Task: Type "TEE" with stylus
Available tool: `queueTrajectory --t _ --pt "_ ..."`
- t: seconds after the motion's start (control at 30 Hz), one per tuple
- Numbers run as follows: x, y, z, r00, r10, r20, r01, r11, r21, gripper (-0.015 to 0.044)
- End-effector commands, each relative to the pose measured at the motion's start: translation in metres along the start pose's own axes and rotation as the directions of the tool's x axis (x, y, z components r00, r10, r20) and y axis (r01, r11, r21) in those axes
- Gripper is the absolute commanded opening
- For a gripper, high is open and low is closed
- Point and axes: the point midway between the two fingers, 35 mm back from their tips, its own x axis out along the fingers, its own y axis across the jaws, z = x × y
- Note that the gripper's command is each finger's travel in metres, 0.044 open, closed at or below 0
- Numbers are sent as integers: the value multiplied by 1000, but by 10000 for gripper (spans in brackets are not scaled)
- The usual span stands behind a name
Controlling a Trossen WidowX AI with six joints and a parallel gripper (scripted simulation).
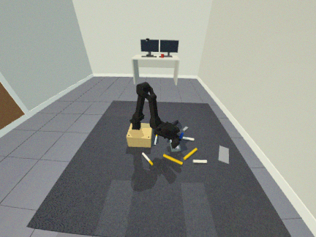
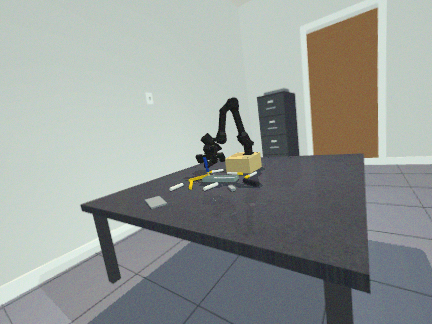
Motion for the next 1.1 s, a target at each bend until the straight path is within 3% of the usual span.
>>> queueTrajectory --t 0.0,0.2,0.53,0.77,1.07 --pt "0 -1 -5 997 72 -20 -73 996 -48 38" --pt "-4 2 -11 979 202 -26 -204 973 -104 0" --pt "-21 3 -6 925 376 60 -361 916 -178 0" --pt "-36 -2 6 883 438 168 -399 890 -221 0" --pt "-36 -2 7 882 439 171 -399 889 -222 0"
